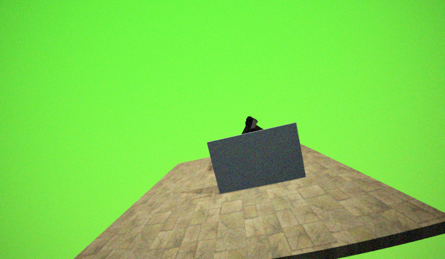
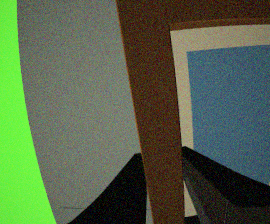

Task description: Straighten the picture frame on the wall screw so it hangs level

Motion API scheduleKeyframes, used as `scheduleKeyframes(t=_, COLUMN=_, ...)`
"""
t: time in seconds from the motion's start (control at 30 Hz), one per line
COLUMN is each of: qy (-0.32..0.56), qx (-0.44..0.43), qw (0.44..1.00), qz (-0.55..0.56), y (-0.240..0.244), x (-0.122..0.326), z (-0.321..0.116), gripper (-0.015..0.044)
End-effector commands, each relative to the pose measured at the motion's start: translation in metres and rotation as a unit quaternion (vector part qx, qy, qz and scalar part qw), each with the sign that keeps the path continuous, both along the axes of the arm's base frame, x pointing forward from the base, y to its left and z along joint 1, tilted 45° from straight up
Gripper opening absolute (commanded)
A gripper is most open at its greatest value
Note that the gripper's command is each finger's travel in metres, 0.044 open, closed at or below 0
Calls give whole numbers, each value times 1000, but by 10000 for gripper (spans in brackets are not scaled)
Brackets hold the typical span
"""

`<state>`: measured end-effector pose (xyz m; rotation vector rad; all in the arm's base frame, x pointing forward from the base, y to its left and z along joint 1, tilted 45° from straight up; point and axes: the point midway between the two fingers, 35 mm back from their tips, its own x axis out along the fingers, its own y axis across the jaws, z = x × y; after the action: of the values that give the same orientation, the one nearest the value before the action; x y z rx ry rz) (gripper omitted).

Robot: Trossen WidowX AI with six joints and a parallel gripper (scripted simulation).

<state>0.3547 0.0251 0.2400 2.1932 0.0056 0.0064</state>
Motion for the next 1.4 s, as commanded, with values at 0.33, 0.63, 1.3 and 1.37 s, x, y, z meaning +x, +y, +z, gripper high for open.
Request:
scheduleKeyframes(t=0.33, qy=-9, qx=3, qw=1000, qz=-8, y=-4, x=0, z=7, gripper=0)
scheduleKeyframes(t=0.63, qy=-9, qx=3, qw=1000, qz=-8, y=-4, x=0, z=6, gripper=0)
scheduleKeyframes(t=1.3, qy=-9, qx=3, qw=1000, qz=-8, y=-5, x=1, z=4, gripper=0)
scheduleKeyframes(t=1.37, qy=-9, qx=3, qw=1000, qz=-8, y=-5, x=1, z=3, gripper=0)
